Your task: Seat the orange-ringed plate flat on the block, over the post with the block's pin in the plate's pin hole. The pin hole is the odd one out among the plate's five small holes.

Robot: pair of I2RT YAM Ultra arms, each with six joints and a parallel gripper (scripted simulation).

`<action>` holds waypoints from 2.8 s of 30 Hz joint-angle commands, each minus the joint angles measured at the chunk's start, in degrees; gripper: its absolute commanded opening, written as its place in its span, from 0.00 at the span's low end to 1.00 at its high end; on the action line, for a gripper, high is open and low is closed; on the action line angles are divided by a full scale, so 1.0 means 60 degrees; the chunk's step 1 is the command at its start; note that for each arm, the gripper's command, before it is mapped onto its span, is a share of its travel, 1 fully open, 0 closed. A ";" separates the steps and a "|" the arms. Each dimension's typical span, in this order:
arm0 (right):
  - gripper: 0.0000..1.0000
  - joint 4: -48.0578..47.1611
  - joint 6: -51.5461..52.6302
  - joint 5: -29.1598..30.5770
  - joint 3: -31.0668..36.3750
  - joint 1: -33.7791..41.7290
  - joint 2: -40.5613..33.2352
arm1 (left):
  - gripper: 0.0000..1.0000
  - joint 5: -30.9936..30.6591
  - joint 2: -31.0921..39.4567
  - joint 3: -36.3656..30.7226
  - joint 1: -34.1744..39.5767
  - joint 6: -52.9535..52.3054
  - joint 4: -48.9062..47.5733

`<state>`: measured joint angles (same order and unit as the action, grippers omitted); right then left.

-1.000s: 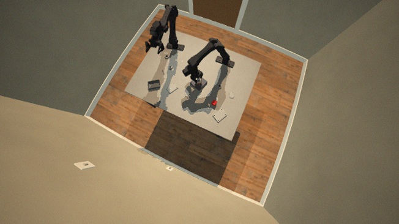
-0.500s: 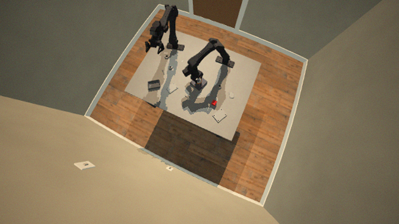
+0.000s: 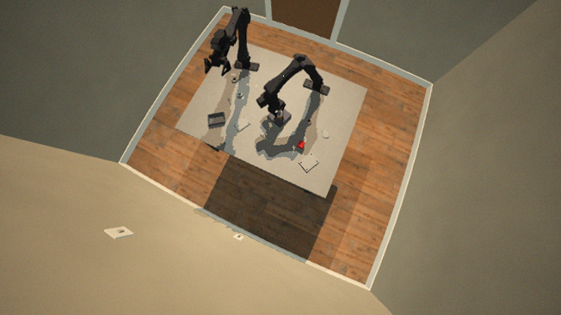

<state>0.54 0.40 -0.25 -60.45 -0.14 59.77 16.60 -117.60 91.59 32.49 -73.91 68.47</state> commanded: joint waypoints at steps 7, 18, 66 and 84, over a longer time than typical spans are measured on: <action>1.00 -0.0191 -0.0082 -0.0062 -0.0465 0.0071 -0.0127 | 0.00 -0.0052 0.0207 0.0123 0.0114 0.0015 0.0061; 1.00 -0.0191 -0.0082 -0.0062 -0.0465 0.0071 -0.0127 | 0.00 0.0043 -0.0102 -0.0459 0.0015 0.0010 -0.0581; 1.00 -0.0191 -0.0082 -0.0062 -0.0465 0.0071 -0.0127 | 0.78 0.0003 0.0322 0.0257 -0.0014 -0.0005 0.0423; 1.00 -0.0191 -0.0082 -0.0062 -0.0465 0.0071 -0.0127 | 0.78 -0.0001 0.0510 0.1070 -0.0018 0.0004 0.1510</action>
<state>0.54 0.40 -0.25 -60.45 -0.14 59.77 16.58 -115.92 98.83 32.53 -73.91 76.82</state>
